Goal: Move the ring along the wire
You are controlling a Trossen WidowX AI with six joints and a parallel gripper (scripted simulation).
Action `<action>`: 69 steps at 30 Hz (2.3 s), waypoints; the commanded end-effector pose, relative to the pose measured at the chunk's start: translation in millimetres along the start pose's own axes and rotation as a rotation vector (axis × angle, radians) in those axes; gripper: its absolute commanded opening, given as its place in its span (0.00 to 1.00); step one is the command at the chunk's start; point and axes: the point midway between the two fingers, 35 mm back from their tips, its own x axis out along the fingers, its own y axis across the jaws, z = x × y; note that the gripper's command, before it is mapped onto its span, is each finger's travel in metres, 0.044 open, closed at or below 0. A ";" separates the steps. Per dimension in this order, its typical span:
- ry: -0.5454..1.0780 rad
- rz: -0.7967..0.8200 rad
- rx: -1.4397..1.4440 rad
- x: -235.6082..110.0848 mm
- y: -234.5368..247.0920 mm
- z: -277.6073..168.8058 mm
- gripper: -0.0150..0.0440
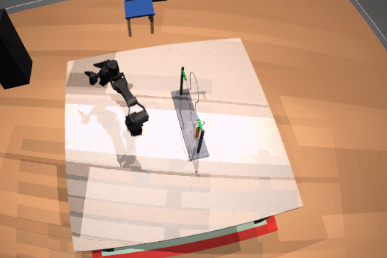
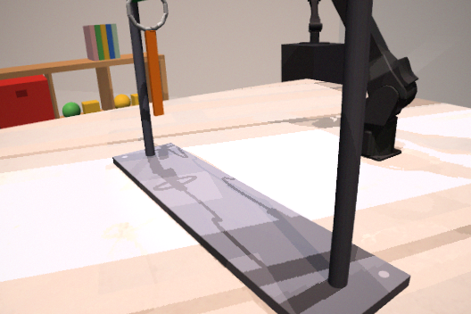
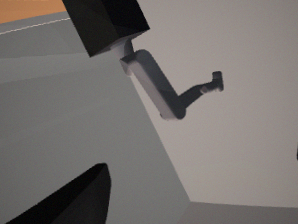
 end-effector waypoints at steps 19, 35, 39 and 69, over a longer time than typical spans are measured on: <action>0.172 0.372 0.445 -87.9 139.9 5.4 0.53; 0.481 0.641 0.858 -215.7 216.3 31.2 0.53; 0.582 0.692 0.956 -250.7 225.2 40.9 0.53; 1.592 0.765 1.472 -484.1 169.6 137.8 0.53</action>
